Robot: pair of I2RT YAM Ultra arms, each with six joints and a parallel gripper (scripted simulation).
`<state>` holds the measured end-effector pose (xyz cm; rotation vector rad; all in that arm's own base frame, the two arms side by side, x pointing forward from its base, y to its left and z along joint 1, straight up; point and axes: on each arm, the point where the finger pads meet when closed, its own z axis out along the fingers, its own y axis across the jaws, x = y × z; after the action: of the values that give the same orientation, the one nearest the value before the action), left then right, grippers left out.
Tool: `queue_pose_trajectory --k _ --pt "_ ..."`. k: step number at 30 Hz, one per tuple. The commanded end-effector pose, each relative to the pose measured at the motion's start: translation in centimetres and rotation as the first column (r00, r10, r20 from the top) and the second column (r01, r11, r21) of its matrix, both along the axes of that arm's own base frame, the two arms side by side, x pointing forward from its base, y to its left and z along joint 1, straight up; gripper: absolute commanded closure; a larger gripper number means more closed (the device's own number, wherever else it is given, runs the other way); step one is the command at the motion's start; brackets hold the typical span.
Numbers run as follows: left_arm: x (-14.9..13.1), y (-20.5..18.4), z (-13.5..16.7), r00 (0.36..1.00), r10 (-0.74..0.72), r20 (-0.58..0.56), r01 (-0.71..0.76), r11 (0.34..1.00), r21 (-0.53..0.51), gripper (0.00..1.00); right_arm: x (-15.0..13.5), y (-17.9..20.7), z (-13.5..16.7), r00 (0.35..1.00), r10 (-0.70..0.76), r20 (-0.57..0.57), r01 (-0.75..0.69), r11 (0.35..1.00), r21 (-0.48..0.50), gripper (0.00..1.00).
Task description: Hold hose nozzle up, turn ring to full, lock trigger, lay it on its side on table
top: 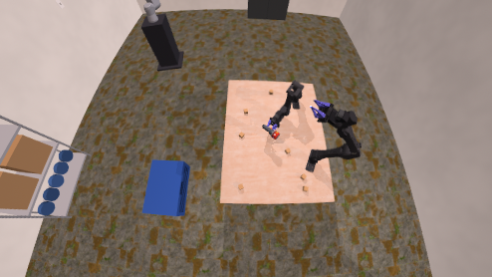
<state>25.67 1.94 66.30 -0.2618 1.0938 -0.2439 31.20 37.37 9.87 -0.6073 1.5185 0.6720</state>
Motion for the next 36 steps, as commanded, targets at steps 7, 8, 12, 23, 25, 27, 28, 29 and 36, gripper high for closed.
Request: queue_pose_trajectory --k 7,8,12,23,25,27,28,29,36 --pt "-14.1 0.8 7.8 0.884 0.107 0.456 -0.217 0.956 0.196 0.63 0.3 0.6 5.5 0.996 -0.007 0.094 -0.007 0.989 0.15 0.65" --pt "-14.1 0.8 7.9 0.86 0.111 0.497 -0.238 0.951 0.2 0.63 0.3 0.6 5.5 0.996 -0.007 0.094 -0.007 0.989 0.15 0.65" --pt "-15.5 0.8 8.2 0.815 0.127 0.565 -0.295 0.931 0.216 0.63 0.3 0.6 5.5 0.996 -0.007 0.094 -0.007 0.989 0.15 0.65" --pt "1.0 1.1 -2.0 0.963 0.146 0.226 -0.197 0.955 0.222 0.63 0.3 0.5 5.5 0.996 -0.008 0.087 -0.006 0.988 0.156 0.65" --pt "4.2 0.5 -5.6 0.986 0.117 0.117 -0.142 0.962 0.235 0.63 0.3 0.5 5.5 0.996 -0.008 0.087 -0.006 0.988 0.156 0.65" --pt "4.1 0.5 -5.7 0.984 0.121 0.133 -0.15 0.961 0.234 0.63 0.3 0.5 5.5 0.996 -0.008 0.087 -0.006 0.988 0.156 0.65" --pt "4.1 0.5 -5.7 0.984 0.121 0.133 -0.15 0.961 0.234 0.63 0.3 0.5 5.5 0.996 -0.008 0.087 -0.006 0.988 0.156 0.65" --pt "4.1 0.5 -5.7 0.984 0.121 0.133 -0.15 0.961 0.234 0.63 0.3 0.5 5.5 0.996 -0.008 0.087 -0.006 0.988 0.156 0.65" --pt "12.0 -0.5 -21.7 0.973 0.085 -0.215 -0.027 0.966 0.258 0.63 0.3 0.5 5.5 0.997 -0.009 0.08 -0.004 0.987 0.163 0.65"
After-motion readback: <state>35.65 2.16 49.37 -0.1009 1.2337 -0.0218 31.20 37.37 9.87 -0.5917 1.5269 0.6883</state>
